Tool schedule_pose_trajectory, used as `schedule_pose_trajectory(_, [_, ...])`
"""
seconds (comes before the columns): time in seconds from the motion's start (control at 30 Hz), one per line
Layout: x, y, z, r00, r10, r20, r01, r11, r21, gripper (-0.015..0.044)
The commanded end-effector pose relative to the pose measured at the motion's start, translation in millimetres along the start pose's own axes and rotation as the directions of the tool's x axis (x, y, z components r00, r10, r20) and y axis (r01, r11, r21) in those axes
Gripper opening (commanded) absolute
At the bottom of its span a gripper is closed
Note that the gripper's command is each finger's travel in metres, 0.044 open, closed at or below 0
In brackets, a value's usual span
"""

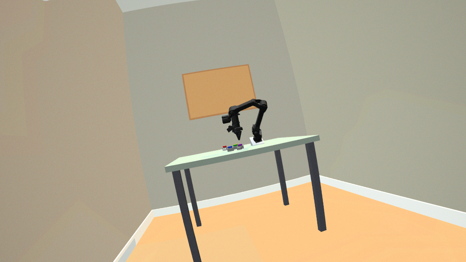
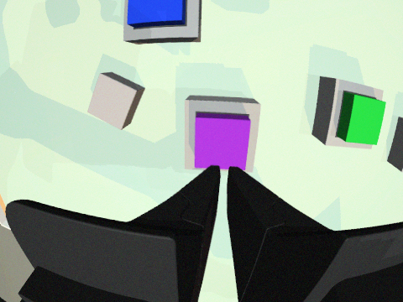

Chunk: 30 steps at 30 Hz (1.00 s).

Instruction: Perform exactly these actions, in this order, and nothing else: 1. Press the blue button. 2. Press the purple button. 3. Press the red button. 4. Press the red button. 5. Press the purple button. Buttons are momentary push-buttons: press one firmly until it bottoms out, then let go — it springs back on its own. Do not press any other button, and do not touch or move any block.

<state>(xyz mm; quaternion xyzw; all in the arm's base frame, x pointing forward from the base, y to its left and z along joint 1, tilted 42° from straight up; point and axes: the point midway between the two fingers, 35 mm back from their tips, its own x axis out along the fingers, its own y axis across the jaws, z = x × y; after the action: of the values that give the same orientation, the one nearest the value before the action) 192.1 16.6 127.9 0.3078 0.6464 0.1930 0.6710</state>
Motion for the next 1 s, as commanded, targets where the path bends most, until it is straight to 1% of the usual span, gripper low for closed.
schedule_pose_trajectory(0.0, [-43.0,0.0,1.3,0.999,-0.025,0.046,0.025,1.0,0.015,0.002])
schedule_pose_trajectory(0.07, [-53.1,0.4,-0.2,0.998,-0.03,0.053,0.029,0.999,0.022,0.002])
schedule_pose_trajectory(0.23, [-53.7,-0.8,1.2,0.998,-0.03,0.053,0.029,0.999,0.022,0.002])
schedule_pose_trajectory(0.33, [-62.1,-19.2,20.7,0.998,-0.037,0.048,0.036,0.999,0.022,0.002])
schedule_pose_trajectory(0.5, [-75.6,-69.6,58.2,0.998,-0.045,0.036,0.045,0.999,0.021,0.002])
schedule_pose_trajectory(0.67, [-81.2,-131.6,85.8,0.999,-0.046,0.023,0.046,0.999,0.017,0.002])
schedule_pose_trajectory(0.8, [-78.7,-187.1,99.2,0.999,-0.042,0.011,0.041,0.999,0.012,0.002])
schedule_pose_trajectory(0.97, [-66.8,-259.4,104.2,1.0,-0.027,0.005,0.027,1.0,-0.005,0.002])
